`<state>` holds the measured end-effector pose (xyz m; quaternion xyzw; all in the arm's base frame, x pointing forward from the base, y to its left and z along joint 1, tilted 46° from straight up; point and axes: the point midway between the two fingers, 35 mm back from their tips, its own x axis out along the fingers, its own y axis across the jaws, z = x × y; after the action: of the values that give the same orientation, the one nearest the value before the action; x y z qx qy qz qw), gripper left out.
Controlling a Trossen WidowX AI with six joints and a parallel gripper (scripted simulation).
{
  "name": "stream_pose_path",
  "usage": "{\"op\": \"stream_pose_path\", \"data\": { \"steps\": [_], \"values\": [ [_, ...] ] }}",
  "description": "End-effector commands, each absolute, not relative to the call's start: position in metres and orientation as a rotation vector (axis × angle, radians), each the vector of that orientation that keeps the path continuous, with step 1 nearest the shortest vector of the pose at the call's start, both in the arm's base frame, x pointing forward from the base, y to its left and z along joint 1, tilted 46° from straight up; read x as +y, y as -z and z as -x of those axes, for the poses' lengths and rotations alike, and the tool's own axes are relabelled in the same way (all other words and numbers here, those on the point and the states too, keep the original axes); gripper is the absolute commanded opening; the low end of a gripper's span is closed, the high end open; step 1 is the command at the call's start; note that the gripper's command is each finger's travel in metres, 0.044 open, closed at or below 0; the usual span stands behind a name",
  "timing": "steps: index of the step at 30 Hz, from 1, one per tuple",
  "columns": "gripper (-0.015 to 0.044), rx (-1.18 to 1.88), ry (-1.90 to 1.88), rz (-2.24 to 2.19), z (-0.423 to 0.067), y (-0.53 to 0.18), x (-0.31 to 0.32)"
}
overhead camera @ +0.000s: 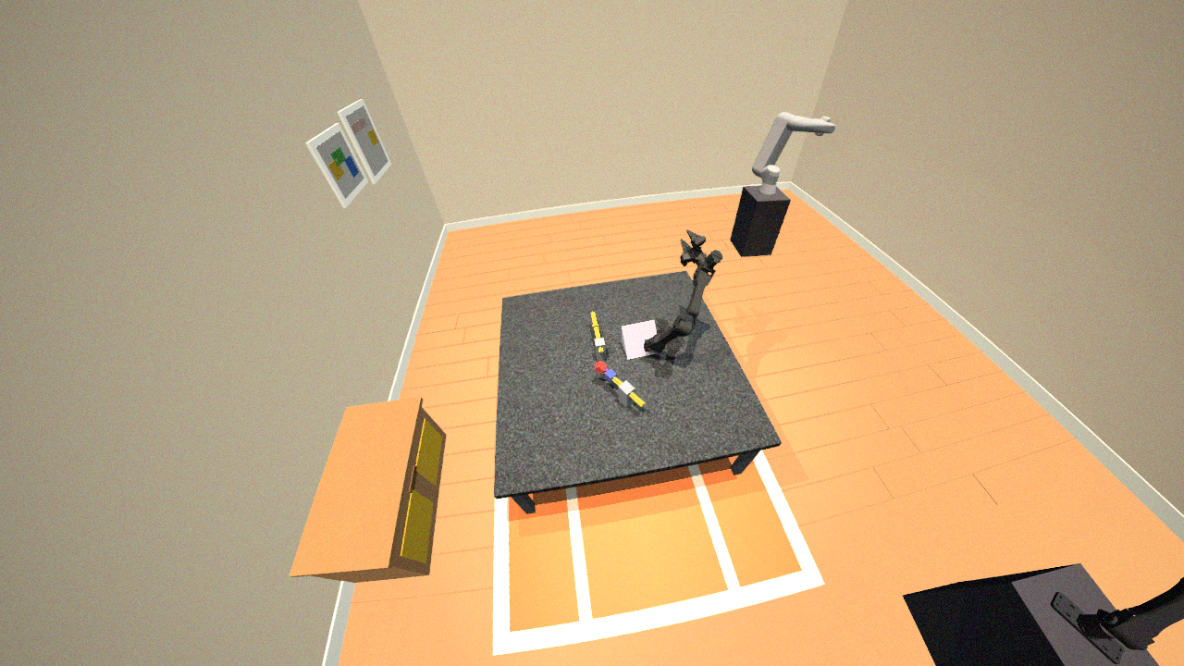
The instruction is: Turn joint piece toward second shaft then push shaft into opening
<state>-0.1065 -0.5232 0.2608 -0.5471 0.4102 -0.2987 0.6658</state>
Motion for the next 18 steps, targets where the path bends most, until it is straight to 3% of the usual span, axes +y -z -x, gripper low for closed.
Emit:
{"op": "stream_pose_path", "data": {
  "steps": [1,18],
  "values": [
    [0.0440,0.862,0.622,1.118,0.042,-0.259,-0.534],
    [0.0440,0.805,0.326,0.776,-0.206,-0.238,-0.483]
  ]
}}
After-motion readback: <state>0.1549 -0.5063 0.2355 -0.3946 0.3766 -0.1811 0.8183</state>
